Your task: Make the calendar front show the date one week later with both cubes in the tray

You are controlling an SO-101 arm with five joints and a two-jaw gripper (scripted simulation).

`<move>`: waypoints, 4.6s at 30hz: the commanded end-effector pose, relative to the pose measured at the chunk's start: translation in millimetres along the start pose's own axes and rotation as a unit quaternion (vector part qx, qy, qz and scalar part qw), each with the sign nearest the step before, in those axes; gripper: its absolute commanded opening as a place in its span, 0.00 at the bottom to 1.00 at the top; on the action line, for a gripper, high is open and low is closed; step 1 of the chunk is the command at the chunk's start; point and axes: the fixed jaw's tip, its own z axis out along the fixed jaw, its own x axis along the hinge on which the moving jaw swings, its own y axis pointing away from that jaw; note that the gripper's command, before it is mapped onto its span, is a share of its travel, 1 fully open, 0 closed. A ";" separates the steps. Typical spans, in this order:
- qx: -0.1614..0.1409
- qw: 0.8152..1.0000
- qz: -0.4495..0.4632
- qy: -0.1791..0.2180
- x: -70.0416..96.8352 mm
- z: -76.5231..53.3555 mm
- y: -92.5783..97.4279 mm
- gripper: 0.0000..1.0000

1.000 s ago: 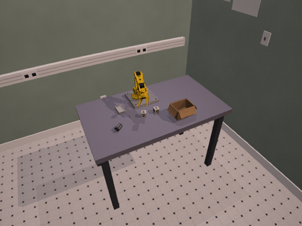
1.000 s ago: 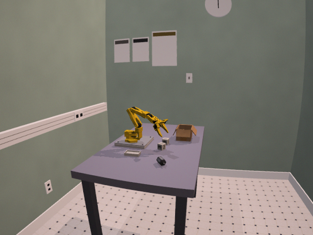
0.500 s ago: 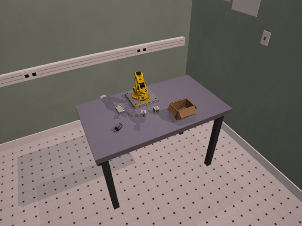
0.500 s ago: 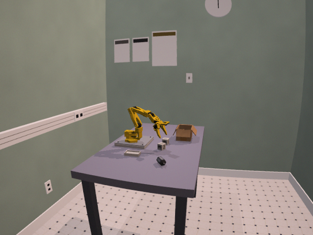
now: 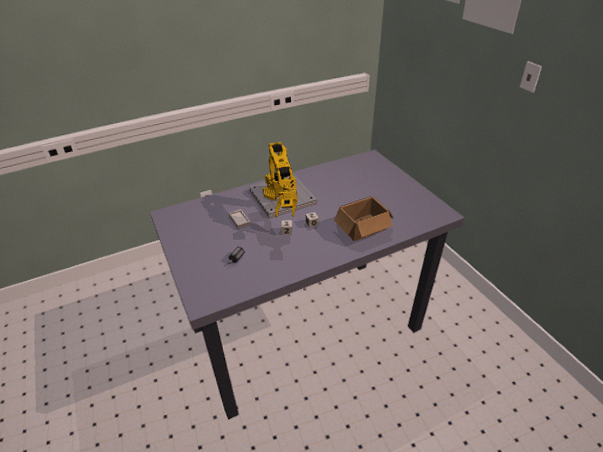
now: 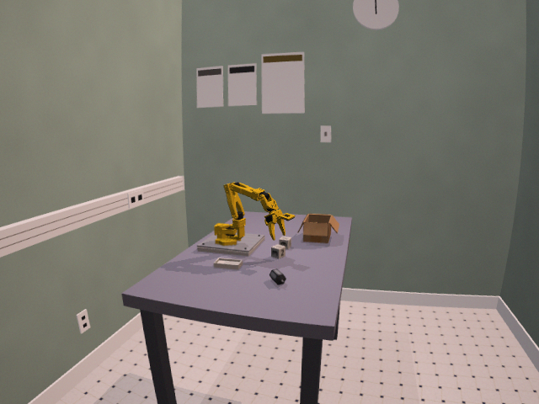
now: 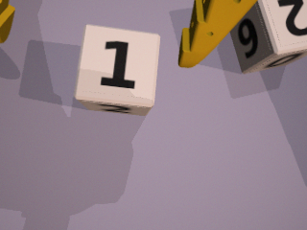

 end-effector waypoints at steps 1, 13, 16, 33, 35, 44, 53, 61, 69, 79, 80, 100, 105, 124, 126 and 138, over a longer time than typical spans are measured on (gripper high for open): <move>0.016 0.995 -0.032 0.096 9.3 6.5 -1.3 0.35; 0.034 0.979 -0.063 0.189 19.7 13.2 -3.5 0.35; 0.038 0.974 -0.071 0.212 21.8 14.7 -3.8 0.35; 0.042 0.965 -0.082 0.245 24.5 16.8 -4.0 0.35; 0.042 0.965 -0.082 0.245 24.5 16.8 -4.0 0.35; 0.041 0.964 -0.089 0.247 23.9 14.9 -0.5 0.35; 0.041 0.964 -0.089 0.247 23.9 14.9 -0.5 0.35; 0.041 0.964 -0.089 0.247 23.9 15.0 -0.5 0.35; 0.041 0.964 -0.089 0.247 25.4 18.6 -0.8 0.35; 0.041 0.964 -0.089 0.247 29.7 28.2 -1.8 0.35; 0.041 0.964 -0.089 0.247 30.4 29.6 -2.0 0.35; 0.041 0.964 -0.089 0.247 42.0 49.2 -4.8 0.35; 0.041 0.964 -0.089 0.247 42.6 50.1 -4.9 0.35; 0.041 0.964 -0.089 0.247 42.4 50.1 -6.2 0.33; 0.041 0.964 -0.089 0.247 42.4 50.1 -6.2 0.33; 0.041 0.964 -0.089 0.247 41.9 50.0 -8.9 0.29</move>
